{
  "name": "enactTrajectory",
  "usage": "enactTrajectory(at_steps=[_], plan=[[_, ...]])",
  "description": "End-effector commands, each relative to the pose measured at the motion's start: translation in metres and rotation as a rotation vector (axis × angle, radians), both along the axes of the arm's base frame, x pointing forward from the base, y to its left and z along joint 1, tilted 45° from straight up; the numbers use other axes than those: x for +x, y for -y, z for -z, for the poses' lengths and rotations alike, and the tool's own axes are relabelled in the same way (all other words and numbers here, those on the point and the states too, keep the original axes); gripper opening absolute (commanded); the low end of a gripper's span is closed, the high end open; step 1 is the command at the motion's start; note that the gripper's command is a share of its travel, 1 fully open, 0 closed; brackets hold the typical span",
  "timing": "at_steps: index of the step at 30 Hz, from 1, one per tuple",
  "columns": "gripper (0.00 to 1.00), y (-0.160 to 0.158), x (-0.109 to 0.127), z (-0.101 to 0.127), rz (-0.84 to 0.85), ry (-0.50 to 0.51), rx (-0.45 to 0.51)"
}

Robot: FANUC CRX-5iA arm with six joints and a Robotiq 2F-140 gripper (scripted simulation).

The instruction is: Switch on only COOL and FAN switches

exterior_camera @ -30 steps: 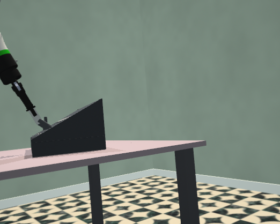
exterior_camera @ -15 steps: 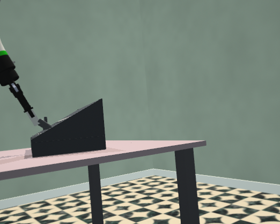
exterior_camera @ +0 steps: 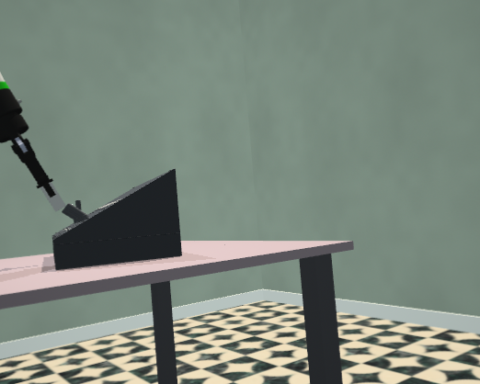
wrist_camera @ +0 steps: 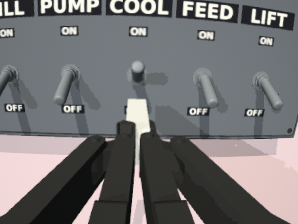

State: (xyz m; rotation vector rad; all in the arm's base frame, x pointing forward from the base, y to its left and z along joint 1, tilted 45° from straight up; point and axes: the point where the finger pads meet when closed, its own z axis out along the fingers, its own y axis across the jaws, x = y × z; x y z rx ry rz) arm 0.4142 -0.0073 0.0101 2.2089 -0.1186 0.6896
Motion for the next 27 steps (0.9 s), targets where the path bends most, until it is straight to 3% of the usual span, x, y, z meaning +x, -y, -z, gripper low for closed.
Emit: enactTrajectory(at_steps=[1, 16, 24, 27], plan=[[0.00, -0.007, -0.004, -0.005, 0.001, 0.000, 0.000], [0.00, -0.063, -0.038, -0.046, 0.001, 0.000, 0.000], [0.00, -0.067, -0.038, -0.046, 0.001, 0.000, 0.000], [0.00, -0.095, -0.029, -0.027, 0.000, 0.001, 0.000]])
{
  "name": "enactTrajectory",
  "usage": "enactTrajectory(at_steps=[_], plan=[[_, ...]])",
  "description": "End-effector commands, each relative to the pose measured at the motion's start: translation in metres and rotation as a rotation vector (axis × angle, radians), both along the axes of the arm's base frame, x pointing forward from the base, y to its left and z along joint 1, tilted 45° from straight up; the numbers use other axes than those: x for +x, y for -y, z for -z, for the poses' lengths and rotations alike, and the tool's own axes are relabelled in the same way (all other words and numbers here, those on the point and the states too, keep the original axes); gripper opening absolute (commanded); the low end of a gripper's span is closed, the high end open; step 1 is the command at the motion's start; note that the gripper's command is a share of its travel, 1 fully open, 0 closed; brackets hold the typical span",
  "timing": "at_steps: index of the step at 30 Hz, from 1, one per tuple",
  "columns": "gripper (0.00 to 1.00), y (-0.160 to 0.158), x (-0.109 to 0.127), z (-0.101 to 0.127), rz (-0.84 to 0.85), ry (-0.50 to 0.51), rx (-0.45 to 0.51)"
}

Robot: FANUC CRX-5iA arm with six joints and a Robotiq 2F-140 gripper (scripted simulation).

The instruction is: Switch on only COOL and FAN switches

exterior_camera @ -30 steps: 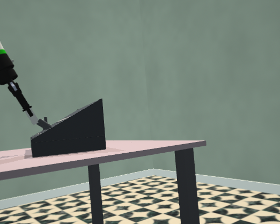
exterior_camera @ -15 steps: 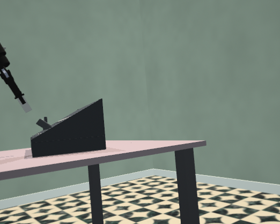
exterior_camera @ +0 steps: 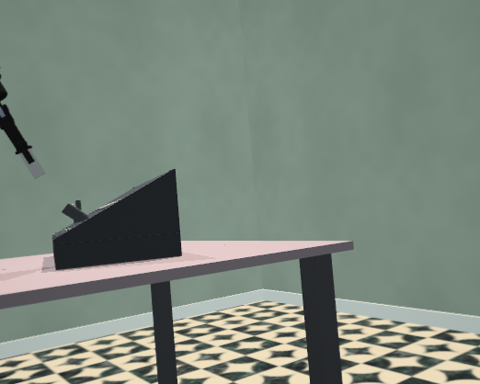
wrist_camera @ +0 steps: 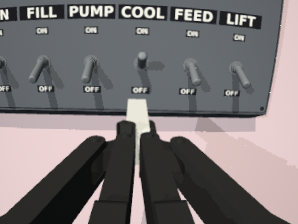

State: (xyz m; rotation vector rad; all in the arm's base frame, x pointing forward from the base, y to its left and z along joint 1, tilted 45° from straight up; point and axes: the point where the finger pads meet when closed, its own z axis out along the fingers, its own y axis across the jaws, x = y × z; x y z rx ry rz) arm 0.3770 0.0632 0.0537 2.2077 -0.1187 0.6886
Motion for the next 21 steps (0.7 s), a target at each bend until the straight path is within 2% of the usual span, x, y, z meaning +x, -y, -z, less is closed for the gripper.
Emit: enactTrajectory(at_steps=[1, 2, 3, 5, 6, 8, 9, 10, 11, 13, 14, 15, 16, 21], plan=[[0.00, -0.040, 0.013, 0.028, -0.001, 0.001, 0.001], [0.00, -0.040, 0.013, 0.028, -0.001, 0.001, 0.001], [0.00, -0.057, 0.019, 0.044, -0.001, 0.001, 0.001], [0.00, -0.057, 0.019, 0.044, -0.001, 0.001, 0.001], [0.00, -0.074, 0.024, 0.062, -0.001, 0.001, 0.001], [0.00, -0.074, 0.024, 0.062, -0.001, 0.001, 0.001], [0.00, -0.090, 0.029, 0.081, -0.001, 0.001, 0.001], [0.00, -0.090, 0.029, 0.081, -0.001, 0.001, 0.001], [0.00, -0.105, 0.033, 0.100, -0.001, 0.001, 0.001], [0.00, -0.105, 0.033, 0.100, -0.001, 0.001, 0.001], [0.00, -0.116, 0.036, 0.119, -0.001, 0.001, 0.001], [0.00, -0.116, 0.036, 0.119, -0.001, 0.001, 0.001], [0.00, -0.125, 0.038, 0.134, 0.000, 0.001, 0.001], [0.00, -0.136, 0.041, 0.155, 0.000, 0.000, 0.001]])
